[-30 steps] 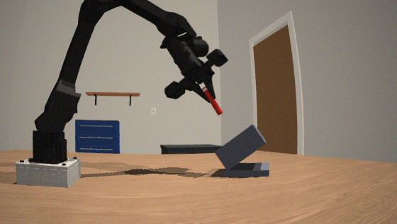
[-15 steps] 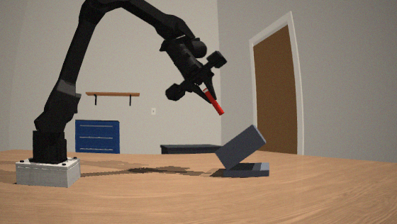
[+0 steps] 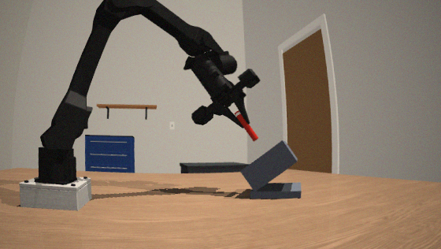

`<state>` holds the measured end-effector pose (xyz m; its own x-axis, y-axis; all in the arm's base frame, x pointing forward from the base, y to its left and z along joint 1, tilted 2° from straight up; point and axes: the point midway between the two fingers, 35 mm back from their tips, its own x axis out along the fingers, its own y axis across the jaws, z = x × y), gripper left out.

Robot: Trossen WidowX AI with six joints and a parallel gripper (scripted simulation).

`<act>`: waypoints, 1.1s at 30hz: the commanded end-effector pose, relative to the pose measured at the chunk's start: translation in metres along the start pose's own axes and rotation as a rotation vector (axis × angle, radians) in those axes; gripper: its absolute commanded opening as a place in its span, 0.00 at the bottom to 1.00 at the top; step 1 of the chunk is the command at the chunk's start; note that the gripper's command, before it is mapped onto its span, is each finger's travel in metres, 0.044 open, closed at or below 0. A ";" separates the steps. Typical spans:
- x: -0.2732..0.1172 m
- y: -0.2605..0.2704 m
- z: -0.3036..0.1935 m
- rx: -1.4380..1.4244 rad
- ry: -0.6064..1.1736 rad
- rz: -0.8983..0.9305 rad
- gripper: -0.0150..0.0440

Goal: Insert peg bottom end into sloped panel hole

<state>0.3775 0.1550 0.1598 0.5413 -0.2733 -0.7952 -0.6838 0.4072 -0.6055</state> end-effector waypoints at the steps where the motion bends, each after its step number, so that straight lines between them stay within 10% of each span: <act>1: 0.012 0.003 -0.001 -0.018 0.009 -0.002 0.25; 33: 0.035 0.003 0.000 -0.004 0.009 -0.004 0.25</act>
<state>0.3937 0.1471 0.1376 0.5481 -0.2829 -0.7871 -0.6730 0.4096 -0.6158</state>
